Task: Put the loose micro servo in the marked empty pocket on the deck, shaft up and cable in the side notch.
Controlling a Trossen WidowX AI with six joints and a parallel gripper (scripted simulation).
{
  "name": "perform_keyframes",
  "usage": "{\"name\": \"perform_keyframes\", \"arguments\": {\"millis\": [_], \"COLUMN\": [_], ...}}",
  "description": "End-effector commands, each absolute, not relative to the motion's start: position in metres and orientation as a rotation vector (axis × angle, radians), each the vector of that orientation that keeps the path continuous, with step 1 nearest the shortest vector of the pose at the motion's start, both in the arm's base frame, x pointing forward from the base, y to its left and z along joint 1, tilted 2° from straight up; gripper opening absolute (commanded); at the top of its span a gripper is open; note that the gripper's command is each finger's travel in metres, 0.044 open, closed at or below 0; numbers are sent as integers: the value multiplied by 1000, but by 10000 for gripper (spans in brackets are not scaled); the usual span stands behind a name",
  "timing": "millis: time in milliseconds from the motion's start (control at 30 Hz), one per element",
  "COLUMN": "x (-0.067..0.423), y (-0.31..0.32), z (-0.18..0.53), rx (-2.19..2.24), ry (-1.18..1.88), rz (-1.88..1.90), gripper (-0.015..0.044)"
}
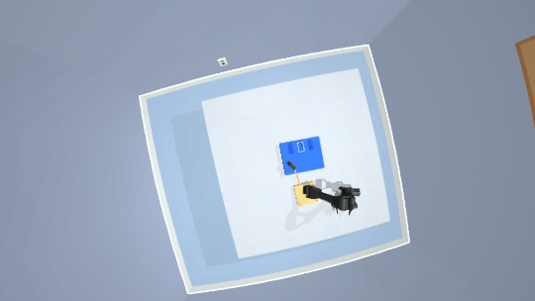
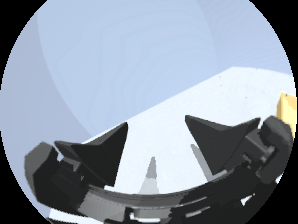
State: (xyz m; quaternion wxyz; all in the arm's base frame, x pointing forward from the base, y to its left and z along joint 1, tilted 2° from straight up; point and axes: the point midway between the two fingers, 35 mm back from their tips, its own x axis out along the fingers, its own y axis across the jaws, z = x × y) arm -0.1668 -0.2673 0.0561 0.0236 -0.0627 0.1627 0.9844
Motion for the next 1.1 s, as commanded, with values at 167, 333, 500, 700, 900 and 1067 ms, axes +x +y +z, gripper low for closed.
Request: {"name": "perform_keyframes", "arguments": {"millis": [167,333,500,700,900,1067], "x": [-158,-144,-130,-116,-77,-27], "y": [-274,-282,-290,-297,-306,-314], "z": [55,52,52,51,49,49], "rx": [-244,-326,-398,-481,-703,-946], "ry": [530,543,558,570,606,650], "rz": [3073,3112,3146,3176,3229,3278], "gripper": [440,440,440,440,440,440]}}
